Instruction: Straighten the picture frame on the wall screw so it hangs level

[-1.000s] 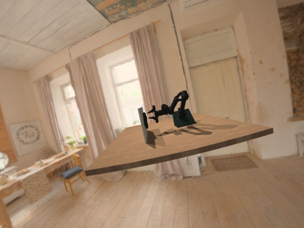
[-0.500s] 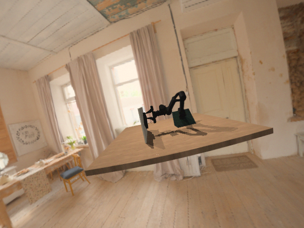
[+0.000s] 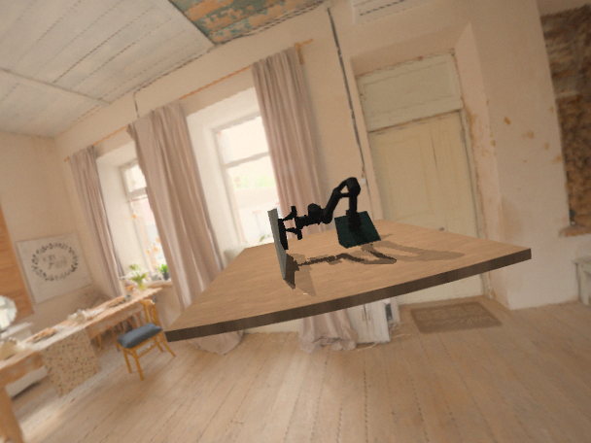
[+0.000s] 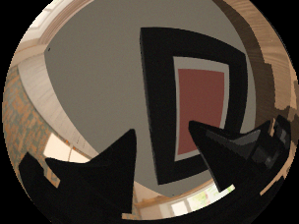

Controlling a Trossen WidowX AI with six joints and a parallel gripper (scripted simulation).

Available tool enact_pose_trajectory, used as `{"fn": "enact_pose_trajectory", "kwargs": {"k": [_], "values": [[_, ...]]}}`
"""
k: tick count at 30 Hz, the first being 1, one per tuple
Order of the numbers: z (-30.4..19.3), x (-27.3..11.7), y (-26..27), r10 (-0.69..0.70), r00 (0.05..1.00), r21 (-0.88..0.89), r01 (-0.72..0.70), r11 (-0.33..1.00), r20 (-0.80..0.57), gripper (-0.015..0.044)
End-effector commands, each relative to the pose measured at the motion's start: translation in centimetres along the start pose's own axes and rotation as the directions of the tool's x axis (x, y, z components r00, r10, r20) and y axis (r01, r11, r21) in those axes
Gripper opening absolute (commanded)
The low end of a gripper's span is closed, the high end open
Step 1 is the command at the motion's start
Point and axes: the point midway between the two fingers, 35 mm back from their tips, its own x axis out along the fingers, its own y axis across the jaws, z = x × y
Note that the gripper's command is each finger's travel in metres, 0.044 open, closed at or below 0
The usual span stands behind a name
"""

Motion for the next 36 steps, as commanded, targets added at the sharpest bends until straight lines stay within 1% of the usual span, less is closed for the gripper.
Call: {"fn": "enact_pose_trajectory", "kwargs": {"k": [1, 24, 30, 36], "values": [[0.05, 0.10, 0.07, 0.005, 1.000, 0.007, -0.005, 1.000, 0.003, 0.0260], [0.06, 0.13, 0.12, 0.005, 1.000, 0.007, -0.005, 1.000, 0.003, 0.0260], [0.06, 0.13, 0.12, 0.005, 1.000, 0.007, -0.005, 1.000, 0.003, 0.0103], [0.06, 0.13, 0.12, 0.005, 1.000, 0.007, -0.005, 1.000, 0.003, 0.0062]]}}
